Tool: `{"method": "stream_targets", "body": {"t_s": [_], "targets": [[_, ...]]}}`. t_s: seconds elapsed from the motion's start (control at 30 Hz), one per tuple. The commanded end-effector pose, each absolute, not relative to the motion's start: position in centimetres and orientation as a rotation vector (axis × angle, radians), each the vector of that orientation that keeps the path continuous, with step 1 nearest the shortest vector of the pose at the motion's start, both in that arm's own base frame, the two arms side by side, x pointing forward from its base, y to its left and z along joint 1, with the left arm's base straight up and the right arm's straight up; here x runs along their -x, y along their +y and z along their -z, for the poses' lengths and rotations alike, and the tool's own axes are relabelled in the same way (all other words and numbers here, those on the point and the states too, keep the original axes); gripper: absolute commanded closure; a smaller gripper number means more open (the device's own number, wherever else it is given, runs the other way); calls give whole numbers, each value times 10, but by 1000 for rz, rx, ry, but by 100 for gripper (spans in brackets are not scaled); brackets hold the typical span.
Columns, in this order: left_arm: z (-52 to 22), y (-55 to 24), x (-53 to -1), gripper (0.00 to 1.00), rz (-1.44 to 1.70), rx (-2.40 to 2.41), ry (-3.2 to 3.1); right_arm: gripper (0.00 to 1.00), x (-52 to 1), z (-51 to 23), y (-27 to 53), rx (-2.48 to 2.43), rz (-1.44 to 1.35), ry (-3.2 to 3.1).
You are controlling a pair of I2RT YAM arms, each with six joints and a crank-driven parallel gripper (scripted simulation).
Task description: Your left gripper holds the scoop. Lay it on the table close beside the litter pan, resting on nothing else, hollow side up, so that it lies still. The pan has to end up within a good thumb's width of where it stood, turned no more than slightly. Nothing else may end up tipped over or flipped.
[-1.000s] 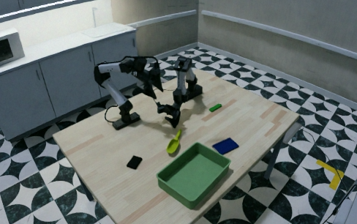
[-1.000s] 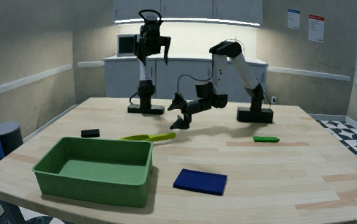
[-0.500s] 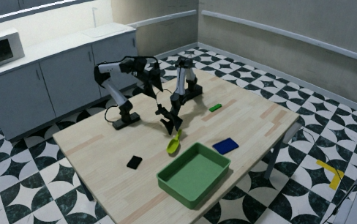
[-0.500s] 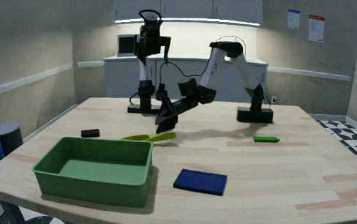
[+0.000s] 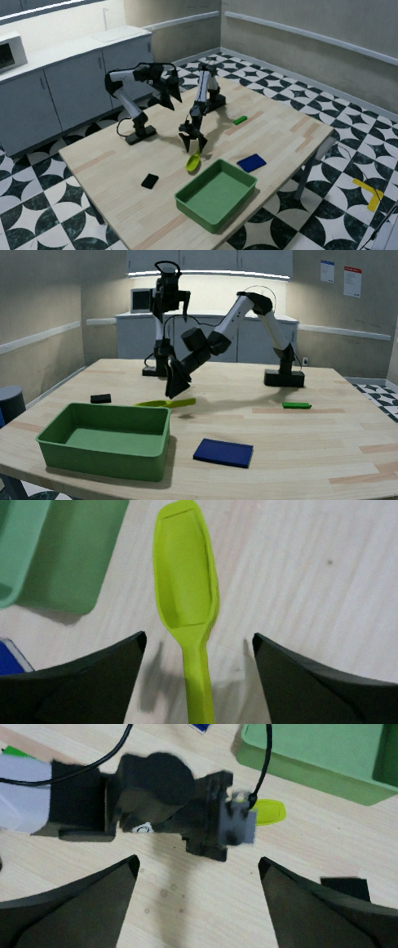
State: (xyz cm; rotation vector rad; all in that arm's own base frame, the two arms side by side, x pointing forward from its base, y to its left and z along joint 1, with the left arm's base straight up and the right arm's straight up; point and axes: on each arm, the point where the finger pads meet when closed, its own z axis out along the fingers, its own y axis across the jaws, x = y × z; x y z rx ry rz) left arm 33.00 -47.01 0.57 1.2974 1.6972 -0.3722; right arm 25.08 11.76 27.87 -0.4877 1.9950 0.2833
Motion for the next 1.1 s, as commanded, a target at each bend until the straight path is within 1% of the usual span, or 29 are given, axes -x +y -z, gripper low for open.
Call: {"method": "stream_targets", "body": {"t_s": [0.0,0.37,0.67,1.07], "targets": [[-12,-466,-332,7,438,-1205,1954,0,-240,-274,121,531,-301,2011],[-29,-467,-343,7,488,-1062,2091,0,-240,-274,121,531,-301,2012],[-35,-470,-347,7,491,-1058,2080,0,-240,-274,121,531,-301,2012],[-121,-459,-335,7,491,-1047,2077,0,-240,-274,121,531,-301,2012]]}}
